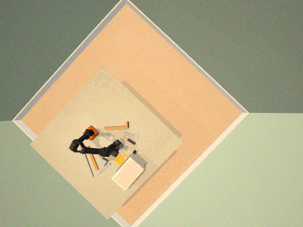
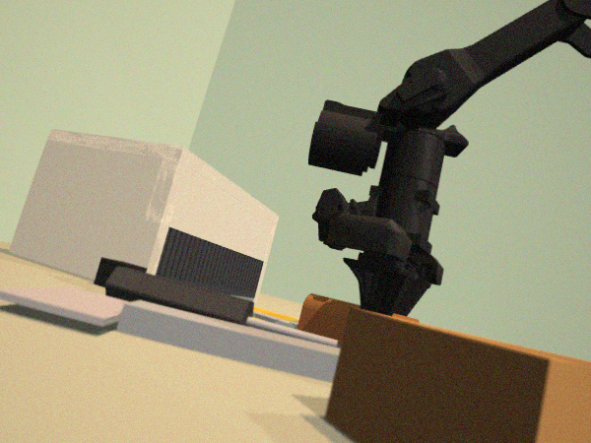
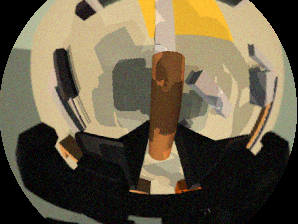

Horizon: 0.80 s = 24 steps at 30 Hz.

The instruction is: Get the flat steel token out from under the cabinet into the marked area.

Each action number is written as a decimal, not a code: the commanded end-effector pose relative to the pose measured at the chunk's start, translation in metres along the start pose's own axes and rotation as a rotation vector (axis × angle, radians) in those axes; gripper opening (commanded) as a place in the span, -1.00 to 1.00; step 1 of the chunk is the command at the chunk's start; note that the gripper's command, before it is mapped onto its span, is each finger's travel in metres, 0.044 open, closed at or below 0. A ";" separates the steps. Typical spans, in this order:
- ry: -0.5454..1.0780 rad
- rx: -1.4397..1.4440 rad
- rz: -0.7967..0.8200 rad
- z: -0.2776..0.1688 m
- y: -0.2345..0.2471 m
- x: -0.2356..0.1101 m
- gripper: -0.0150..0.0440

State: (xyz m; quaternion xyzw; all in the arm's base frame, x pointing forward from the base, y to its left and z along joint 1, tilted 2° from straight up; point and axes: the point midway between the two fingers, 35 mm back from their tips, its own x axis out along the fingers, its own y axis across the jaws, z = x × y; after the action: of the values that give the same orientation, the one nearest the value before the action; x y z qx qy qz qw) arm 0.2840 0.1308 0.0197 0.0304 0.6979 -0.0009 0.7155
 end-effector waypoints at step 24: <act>0.007 0.005 -0.001 -0.037 0.001 0.001 -0.49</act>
State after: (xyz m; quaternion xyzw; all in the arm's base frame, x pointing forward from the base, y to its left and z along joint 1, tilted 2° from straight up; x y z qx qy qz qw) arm 0.2527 0.1336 0.0187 0.0305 0.6989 -0.0013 0.7145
